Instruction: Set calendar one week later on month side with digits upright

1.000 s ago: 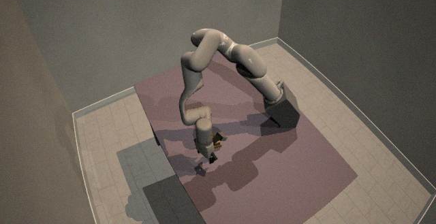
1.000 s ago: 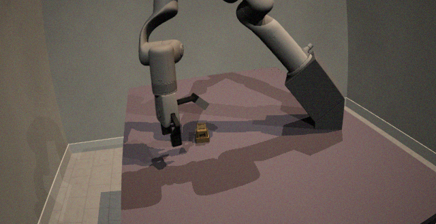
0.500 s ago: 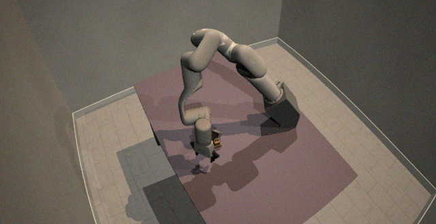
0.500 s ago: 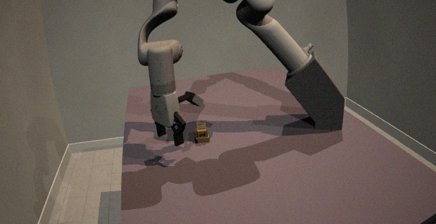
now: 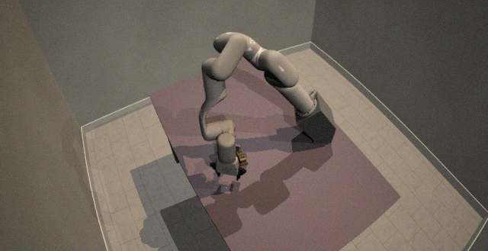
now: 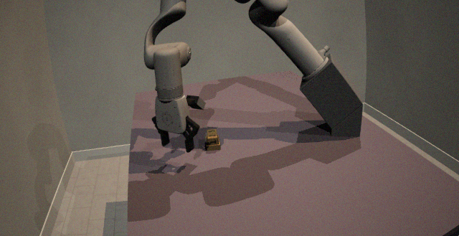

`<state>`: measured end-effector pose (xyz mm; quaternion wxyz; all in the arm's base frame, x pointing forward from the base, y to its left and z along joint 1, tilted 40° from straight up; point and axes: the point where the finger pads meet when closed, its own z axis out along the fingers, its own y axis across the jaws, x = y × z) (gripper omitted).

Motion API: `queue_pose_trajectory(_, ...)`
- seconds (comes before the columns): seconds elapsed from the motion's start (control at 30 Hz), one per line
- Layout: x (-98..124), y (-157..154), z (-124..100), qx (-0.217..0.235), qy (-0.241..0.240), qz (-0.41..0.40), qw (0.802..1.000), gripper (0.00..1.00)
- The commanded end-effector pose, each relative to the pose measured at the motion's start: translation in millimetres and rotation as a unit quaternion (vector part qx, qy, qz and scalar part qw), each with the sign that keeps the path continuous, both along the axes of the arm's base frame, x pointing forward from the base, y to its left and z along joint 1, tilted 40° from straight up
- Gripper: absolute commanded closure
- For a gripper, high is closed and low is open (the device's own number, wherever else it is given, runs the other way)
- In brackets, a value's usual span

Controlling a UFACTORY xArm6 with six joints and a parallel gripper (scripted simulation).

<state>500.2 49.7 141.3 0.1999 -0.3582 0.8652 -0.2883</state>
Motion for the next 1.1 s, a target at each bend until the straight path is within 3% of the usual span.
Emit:
queue_pose_trajectory(0.0, 1.2, 0.6, 1.7, -0.01, 0.014, 0.017, 1.0, 0.0)
queue_pose_trajectory(0.23, 3.9, 0.2, 3.9, -0.068, 0.051, 0.097, 0.992, 0.0)
queue_pose_trajectory(0.47, 4.5, 0.1, 4.3, -0.079, 0.058, 0.113, 0.989, 0.0)
queue_pose_trajectory(0.63, 6.7, -0.2, 6.0, -0.126, 0.088, 0.177, 0.972, 0.0)
queue_pose_trajectory(0.83, 7.5, -0.3, 6.6, -0.142, 0.098, 0.199, 0.965, 0.0)
queue_pose_trajectory(1.07, 9.7, -0.5, 8.3, -0.187, 0.127, 0.261, 0.938, 0.0)
